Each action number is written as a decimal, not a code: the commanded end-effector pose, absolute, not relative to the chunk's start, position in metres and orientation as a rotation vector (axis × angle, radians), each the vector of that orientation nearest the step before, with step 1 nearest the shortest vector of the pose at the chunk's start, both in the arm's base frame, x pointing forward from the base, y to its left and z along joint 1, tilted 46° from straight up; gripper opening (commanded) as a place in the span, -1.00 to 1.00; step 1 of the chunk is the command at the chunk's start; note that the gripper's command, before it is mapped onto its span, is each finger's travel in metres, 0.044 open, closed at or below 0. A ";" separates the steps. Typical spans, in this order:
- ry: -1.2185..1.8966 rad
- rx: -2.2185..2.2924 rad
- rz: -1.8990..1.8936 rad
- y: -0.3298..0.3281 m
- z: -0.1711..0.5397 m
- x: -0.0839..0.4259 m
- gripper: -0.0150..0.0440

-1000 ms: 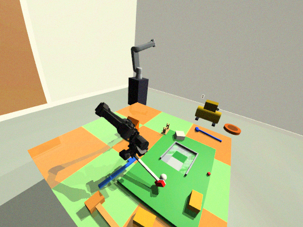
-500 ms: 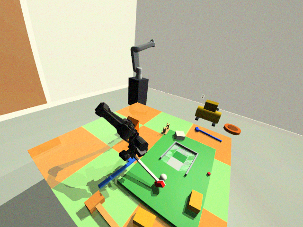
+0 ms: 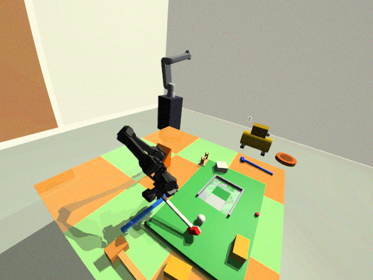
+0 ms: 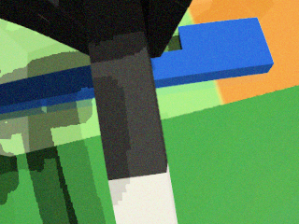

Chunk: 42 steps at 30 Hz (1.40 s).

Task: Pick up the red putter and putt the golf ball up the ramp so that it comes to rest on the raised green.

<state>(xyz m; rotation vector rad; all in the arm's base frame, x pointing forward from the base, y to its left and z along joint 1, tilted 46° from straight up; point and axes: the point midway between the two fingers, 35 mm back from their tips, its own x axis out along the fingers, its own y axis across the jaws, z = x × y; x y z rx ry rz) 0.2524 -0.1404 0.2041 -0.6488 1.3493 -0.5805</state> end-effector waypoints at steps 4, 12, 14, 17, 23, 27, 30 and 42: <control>1.356 -0.633 -0.566 -0.106 0.167 0.261 -0.49; 1.348 -0.646 -0.572 -0.045 0.106 0.254 -0.49; 1.348 -0.646 -0.572 -0.044 0.106 0.254 -0.49; 1.349 -0.644 -0.570 -0.039 0.111 0.253 -0.49; 1.350 -0.643 -0.568 -0.018 0.130 0.250 -0.49; 1.350 -0.644 -0.570 -0.004 0.144 0.247 -0.49; 1.353 -0.650 -0.568 -0.008 0.141 0.247 -0.49; 1.353 -0.650 -0.568 -0.008 0.141 0.247 -0.49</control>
